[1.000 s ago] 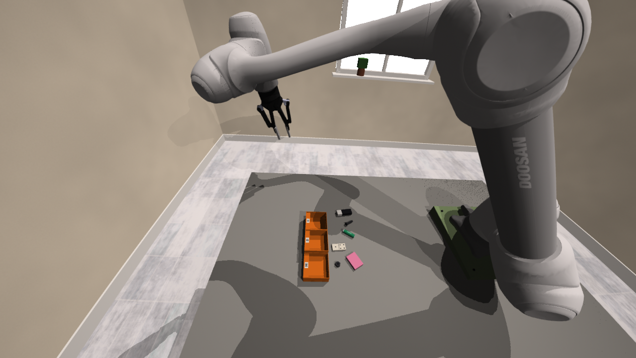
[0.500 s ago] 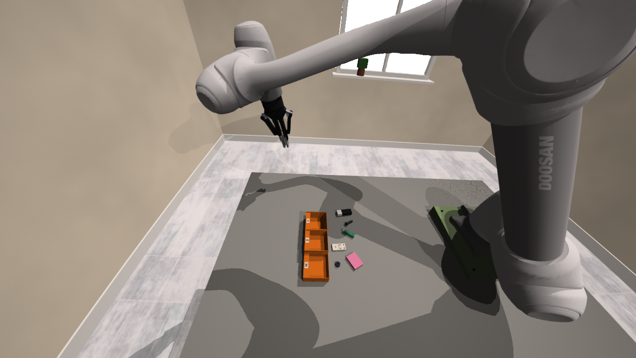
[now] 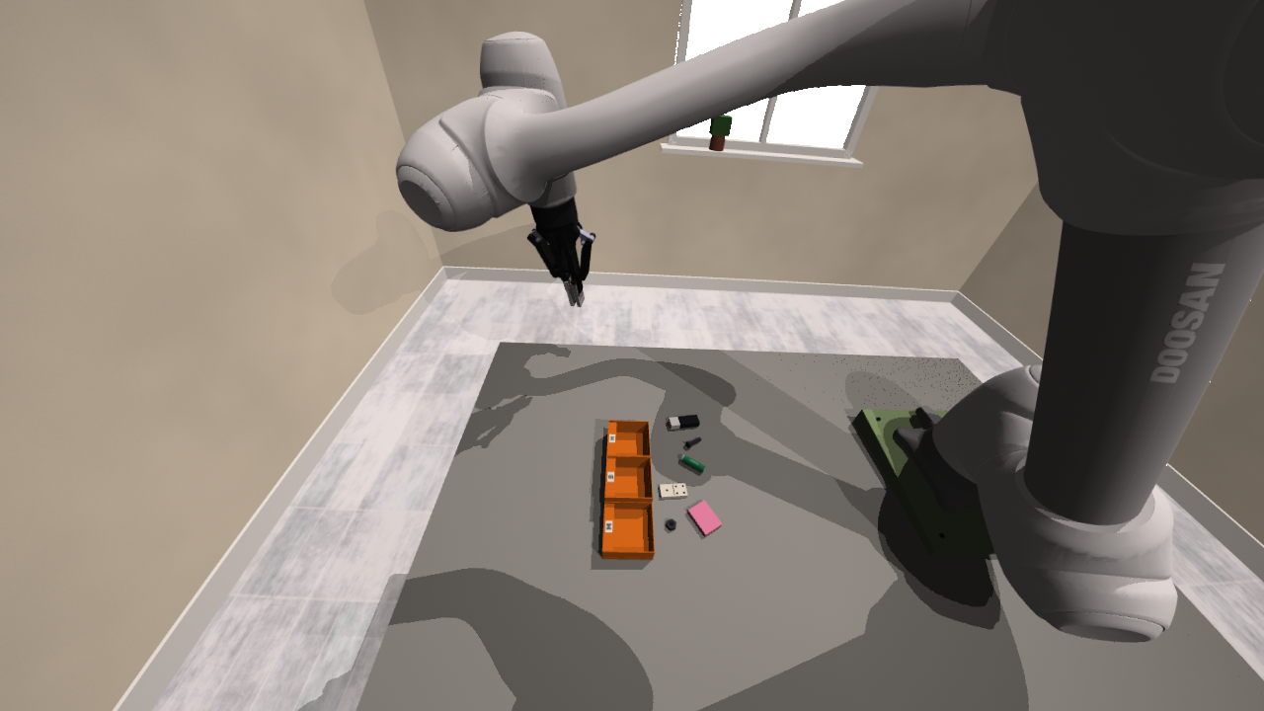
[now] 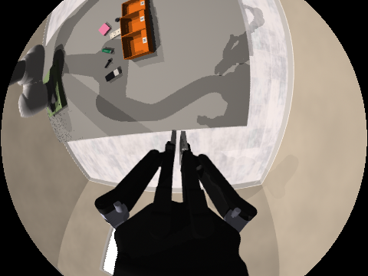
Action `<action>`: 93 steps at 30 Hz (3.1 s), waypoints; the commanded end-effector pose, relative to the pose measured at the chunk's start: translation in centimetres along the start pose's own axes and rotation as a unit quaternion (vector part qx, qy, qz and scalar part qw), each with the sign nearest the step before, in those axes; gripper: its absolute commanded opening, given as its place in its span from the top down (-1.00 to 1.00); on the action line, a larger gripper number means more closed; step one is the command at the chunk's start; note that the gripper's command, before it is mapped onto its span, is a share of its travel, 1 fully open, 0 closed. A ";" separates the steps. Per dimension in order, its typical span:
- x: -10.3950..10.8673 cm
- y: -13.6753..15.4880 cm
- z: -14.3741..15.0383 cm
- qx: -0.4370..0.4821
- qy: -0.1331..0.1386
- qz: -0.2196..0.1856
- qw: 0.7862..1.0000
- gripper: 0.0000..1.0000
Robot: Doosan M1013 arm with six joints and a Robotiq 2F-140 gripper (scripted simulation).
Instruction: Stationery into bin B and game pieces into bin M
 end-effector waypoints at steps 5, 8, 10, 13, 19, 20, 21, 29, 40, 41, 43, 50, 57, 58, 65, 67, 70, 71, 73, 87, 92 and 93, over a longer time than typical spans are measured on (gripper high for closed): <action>0.6 -2.5 -2.7 -0.063 0.007 0.009 0.998 0.89; 0.7 -3.0 -3.3 -0.087 0.008 0.013 0.996 0.89; 0.9 -3.9 -4.3 -0.101 0.009 0.015 0.995 0.89; 1.0 -4.9 -5.6 -0.139 0.010 0.022 0.990 0.89; 1.3 -6.5 -7.7 -0.177 0.011 0.029 0.984 0.89; 1.3 -6.5 -7.7 -0.177 0.011 0.029 0.984 0.89; 1.3 -7.0 -8.4 -0.201 0.011 0.033 0.979 0.89; 1.5 -9.0 -11.3 -0.253 0.010 0.042 0.967 0.89; 1.4 -11.7 -15.7 -0.351 0.005 0.060 0.935 0.89; 1.4 -11.7 -15.7 -0.351 0.005 0.060 0.935 0.89; 1.4 -12.1 -16.4 -0.364 0.004 0.063 0.929 0.89; 1.3 -13.4 -18.8 -0.401 0.001 0.069 0.914 0.89; 0.9 -15.1 -22.3 -0.472 -0.007 0.081 0.878 0.89; 0.9 -15.1 -22.3 -0.472 -0.007 0.081 0.878 0.89; 0.6 -16.2 -24.8 -0.506 -0.012 0.086 0.858 0.89; 0.4 -16.9 -26.3 -0.540 -0.017 0.091 0.837 0.89; 0.3 -17.1 -26.8 -0.540 -0.017 0.091 0.837 0.89; 0.1 -17.4 -27.6 -0.560 -0.021 0.094 0.823 0.89; -0.1 -17.9 -28.9 -0.573 -0.023 0.096 0.814 0.89; -0.5 -18.6 -30.9 -0.605 -0.029 0.100 0.789 0.89; -0.5 -18.6 -30.9 -0.605 -0.029 0.100 0.789 0.89; -0.5 -18.6 -30.9 -0.605 -0.029 0.100 0.789 0.89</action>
Point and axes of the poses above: the point where the finger pads meet when closed, its own x axis back along the fingers, its own z axis across the jaws, y = z × x, the point moved 1 cm from there along x, back along the fingers, and after that the axes turned 3 degrees about -x, right-handed, at the moved point
